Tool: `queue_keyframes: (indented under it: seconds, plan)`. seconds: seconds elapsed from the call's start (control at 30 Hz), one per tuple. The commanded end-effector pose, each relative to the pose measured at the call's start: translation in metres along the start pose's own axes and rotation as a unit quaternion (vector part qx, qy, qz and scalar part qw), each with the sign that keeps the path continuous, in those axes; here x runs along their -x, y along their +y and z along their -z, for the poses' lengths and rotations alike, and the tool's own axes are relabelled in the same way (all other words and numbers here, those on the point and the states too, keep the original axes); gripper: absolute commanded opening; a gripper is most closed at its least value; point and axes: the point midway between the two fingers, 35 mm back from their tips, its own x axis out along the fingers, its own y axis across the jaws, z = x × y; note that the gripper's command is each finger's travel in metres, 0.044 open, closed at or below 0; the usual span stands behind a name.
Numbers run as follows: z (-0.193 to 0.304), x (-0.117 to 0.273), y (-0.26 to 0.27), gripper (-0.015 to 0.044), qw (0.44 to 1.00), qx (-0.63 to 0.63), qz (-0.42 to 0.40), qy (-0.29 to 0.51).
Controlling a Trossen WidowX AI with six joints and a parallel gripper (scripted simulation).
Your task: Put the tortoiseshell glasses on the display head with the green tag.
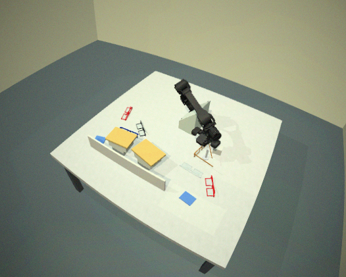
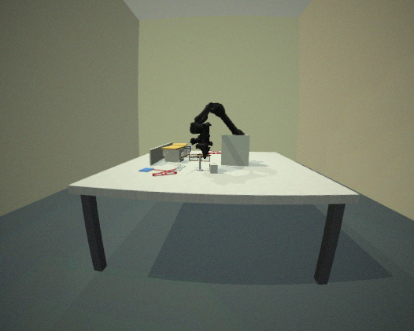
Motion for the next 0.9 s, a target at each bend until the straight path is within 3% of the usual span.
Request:
queue_keyframes:
  seconds: [0.0,0.87]
  plan:
    - [0.000,-0.007,0.001,0.0000,1.000,0.003,0.000,-0.004]
    - [-0.011,-0.007,-0.010,0.0000,1.000,0.003,0.001,-0.004]
